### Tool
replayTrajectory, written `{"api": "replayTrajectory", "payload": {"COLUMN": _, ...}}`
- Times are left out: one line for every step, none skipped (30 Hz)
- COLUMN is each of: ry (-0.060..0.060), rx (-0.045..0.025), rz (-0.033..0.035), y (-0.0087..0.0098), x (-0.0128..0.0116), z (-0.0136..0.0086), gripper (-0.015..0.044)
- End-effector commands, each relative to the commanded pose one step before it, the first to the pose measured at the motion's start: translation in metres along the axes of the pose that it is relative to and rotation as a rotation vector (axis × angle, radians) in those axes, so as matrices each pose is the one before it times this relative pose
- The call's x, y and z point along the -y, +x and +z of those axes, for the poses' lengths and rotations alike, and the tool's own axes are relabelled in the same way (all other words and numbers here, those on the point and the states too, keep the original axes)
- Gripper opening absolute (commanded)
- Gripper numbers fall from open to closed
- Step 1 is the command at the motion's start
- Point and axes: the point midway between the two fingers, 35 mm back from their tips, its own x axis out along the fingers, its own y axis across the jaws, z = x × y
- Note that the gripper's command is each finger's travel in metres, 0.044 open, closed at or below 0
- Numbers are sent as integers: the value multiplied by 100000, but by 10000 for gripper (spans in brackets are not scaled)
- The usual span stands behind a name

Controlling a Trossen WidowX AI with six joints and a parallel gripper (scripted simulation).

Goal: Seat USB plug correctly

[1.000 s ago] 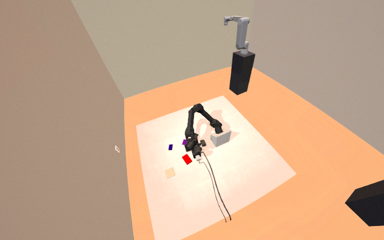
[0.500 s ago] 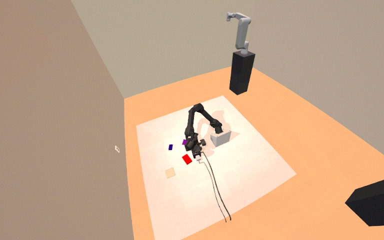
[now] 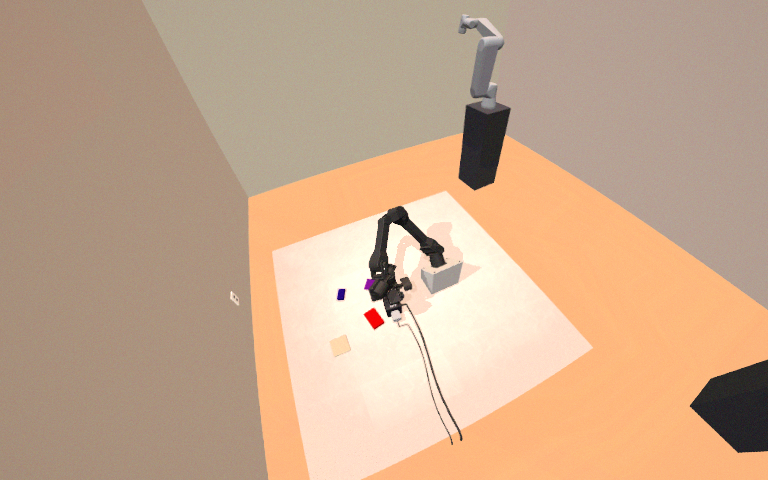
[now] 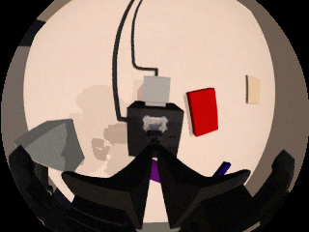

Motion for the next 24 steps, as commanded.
{"api": "replayTrajectory", "payload": {"ry": 649, "rx": 568, "rz": -256, "y": -425, "x": 73, "z": 71, "gripper": 0}}
{"api": "replayTrajectory", "payload": {"ry": -1, "rx": 2, "rz": 1, "y": -67, "x": 0, "z": 1, "gripper": 0}}
{"api": "replayTrajectory", "payload": {"ry": -1, "rx": 2, "rz": 1, "y": -67, "x": 0, "z": 1, "gripper": 0}}
{"api": "replayTrajectory", "payload": {"ry": -1, "rx": 2, "rz": 1, "y": -67, "x": 0, "z": 1, "gripper": 0}}
{"api": "replayTrajectory", "payload": {"ry": -1, "rx": 2, "rz": 1, "y": -67, "x": 0, "z": 1, "gripper": 0}}
{"api": "replayTrajectory", "payload": {"ry": -1, "rx": 2, "rz": 1, "y": -67, "x": 0, "z": 1, "gripper": 0}}
{"api": "replayTrajectory", "payload": {"ry": -1, "rx": 2, "rz": 1, "y": -67, "x": 0, "z": 1, "gripper": 0}}
{"api": "replayTrajectory", "payload": {"ry": -1, "rx": 2, "rz": 1, "y": -67, "x": 0, "z": 1, "gripper": 0}}
{"api": "replayTrajectory", "payload": {"ry": -1, "rx": 2, "rz": 1, "y": -67, "x": 0, "z": 1, "gripper": 0}}
{"api": "replayTrajectory", "payload": {"ry": -1, "rx": 2, "rz": 1, "y": -67, "x": 0, "z": 1, "gripper": 0}}
{"api": "replayTrajectory", "payload": {"ry": -1, "rx": 2, "rz": 1, "y": -67, "x": 0, "z": 1, "gripper": 0}}
{"api": "replayTrajectory", "payload": {"ry": 0, "rx": 1, "rz": 1, "y": -38, "x": 0, "z": 0, "gripper": 0}}
{"api": "replayTrajectory", "payload": {"ry": 0, "rx": 0, "rz": 0, "y": 0, "x": 0, "z": 0, "gripper": 0}}
{"api": "replayTrajectory", "payload": {"ry": -141, "rx": -113, "rz": 39, "y": 60, "x": -12, "z": -14, "gripper": 0}}
{"api": "replayTrajectory", "payload": {"ry": 472, "rx": -88, "rz": 29, "y": 47, "x": -9, "z": -11, "gripper": 0}}
{"api": "replayTrajectory", "payload": {"ry": 850, "rx": -62, "rz": 20, "y": 33, "x": -7, "z": -8, "gripper": 0}}
{"api": "replayTrajectory", "payload": {"ry": 1400, "rx": -58, "rz": 18, "y": 31, "x": -6, "z": -7, "gripper": 0}}
{"api": "replayTrajectory", "payload": {"ry": 1523, "rx": -40, "rz": 12, "y": 21, "x": -4, "z": -5, "gripper": 0}}
{"api": "replayTrajectory", "payload": {"ry": 1767, "rx": -32, "rz": 9, "y": 17, "x": -3, "z": -4, "gripper": 0}}
{"api": "replayTrajectory", "payload": {"ry": 2059, "rx": -27, "rz": 7, "y": 14, "x": -3, "z": -3, "gripper": 0}}
{"api": "replayTrajectory", "payload": {"ry": 2351, "rx": -23, "rz": 5, "y": 12, "x": -2, "z": -3, "gripper": 0}}
{"api": "replayTrajectory", "payload": {"ry": 2605, "rx": -18, "rz": 4, "y": 10, "x": -2, "z": -2, "gripper": 0}}
{"api": "replayTrajectory", "payload": {"ry": 2783, "rx": -15, "rz": 3, "y": 8, "x": -1, "z": -2, "gripper": 0}}
{"api": "replayTrajectory", "payload": {"ry": 2849, "rx": -11, "rz": 2, "y": 6, "x": -1, "z": -2, "gripper": 0}}
